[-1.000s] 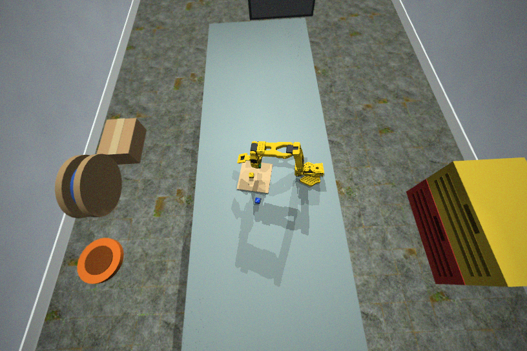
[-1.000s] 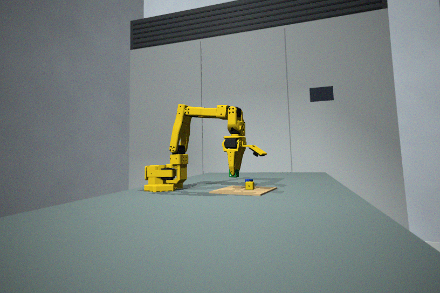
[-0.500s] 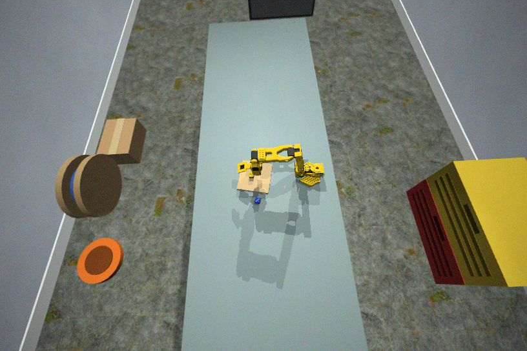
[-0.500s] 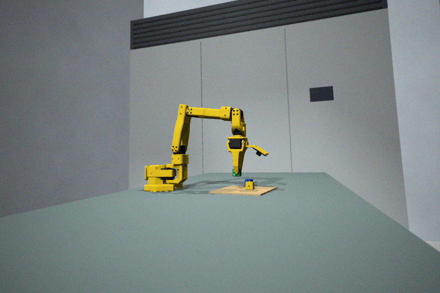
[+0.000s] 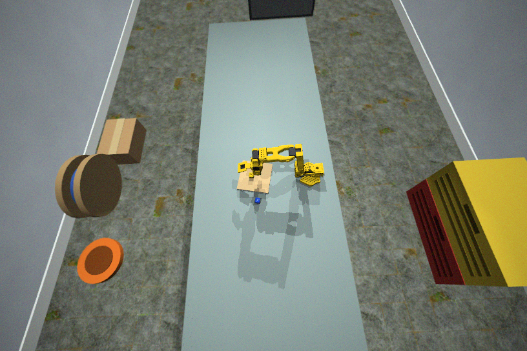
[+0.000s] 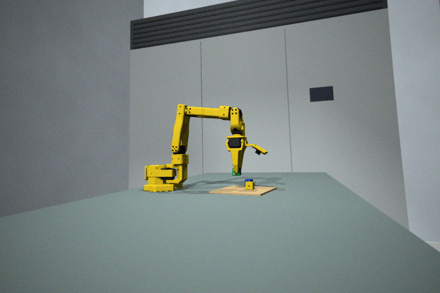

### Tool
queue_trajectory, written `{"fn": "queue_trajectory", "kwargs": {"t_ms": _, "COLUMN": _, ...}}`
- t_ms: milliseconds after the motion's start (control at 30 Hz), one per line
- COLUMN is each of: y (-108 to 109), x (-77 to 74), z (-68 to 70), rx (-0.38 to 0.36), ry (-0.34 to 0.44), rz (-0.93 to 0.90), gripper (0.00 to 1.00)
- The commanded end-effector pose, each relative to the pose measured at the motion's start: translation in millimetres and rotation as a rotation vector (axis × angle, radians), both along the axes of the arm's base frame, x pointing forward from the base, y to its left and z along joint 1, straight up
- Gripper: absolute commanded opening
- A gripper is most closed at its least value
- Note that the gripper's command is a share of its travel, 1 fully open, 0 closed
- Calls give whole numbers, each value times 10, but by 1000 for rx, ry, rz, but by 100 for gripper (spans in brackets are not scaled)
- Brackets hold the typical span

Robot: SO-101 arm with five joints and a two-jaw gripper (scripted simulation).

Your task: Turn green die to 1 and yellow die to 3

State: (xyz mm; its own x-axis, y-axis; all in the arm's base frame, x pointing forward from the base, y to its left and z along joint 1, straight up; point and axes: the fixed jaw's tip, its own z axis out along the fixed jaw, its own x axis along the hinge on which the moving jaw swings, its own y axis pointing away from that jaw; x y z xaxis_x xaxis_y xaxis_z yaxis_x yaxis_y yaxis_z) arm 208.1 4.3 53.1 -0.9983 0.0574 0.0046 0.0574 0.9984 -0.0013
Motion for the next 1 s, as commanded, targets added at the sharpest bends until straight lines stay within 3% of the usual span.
{"fn": "queue_trajectory", "kwargs": {"t_ms": 0, "y": 23, "x": 53, "z": 102, "rx": 1, "ry": -66, "rz": 2, "gripper": 0}}
{"fn": "queue_trajectory", "kwargs": {"t_ms": 967, "y": 23, "x": 59, "z": -14, "rx": 1, "ry": -66, "rz": 2, "gripper": 0}}
